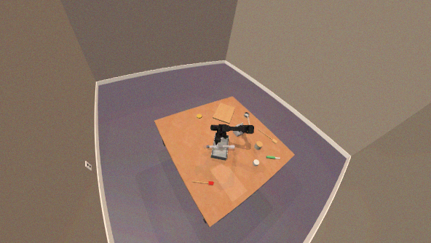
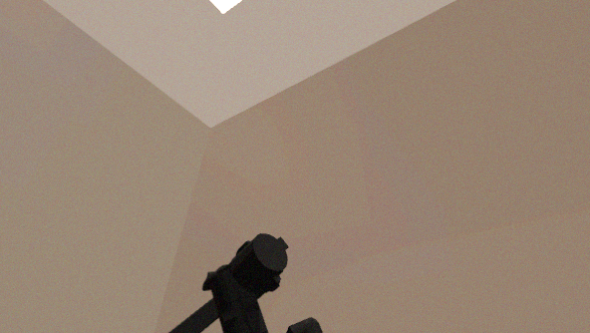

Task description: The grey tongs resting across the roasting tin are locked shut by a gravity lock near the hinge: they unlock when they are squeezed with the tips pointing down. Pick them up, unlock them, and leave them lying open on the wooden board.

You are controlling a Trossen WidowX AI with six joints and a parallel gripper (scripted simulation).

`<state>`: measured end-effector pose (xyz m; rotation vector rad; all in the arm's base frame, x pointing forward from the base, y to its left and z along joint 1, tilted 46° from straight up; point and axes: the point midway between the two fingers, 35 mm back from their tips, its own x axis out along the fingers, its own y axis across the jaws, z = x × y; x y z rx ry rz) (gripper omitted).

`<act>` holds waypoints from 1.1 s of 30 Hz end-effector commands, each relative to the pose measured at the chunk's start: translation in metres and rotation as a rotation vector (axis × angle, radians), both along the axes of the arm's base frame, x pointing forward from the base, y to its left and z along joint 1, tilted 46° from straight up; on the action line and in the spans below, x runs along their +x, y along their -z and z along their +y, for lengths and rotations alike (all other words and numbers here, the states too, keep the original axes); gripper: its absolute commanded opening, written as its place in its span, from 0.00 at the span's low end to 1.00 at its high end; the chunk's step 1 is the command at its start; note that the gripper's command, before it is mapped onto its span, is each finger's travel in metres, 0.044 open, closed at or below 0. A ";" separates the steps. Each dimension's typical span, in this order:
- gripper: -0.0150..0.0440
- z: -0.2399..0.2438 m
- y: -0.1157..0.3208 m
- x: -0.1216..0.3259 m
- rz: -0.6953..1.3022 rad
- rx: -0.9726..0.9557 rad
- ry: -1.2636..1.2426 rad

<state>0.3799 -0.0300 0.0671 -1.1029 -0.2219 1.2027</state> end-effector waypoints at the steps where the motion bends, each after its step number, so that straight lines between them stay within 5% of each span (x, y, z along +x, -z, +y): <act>1: 0.69 0.001 -0.001 -0.007 -0.005 0.009 0.000; 33: 0.69 0.033 0.018 0.012 -0.001 -0.001 -0.002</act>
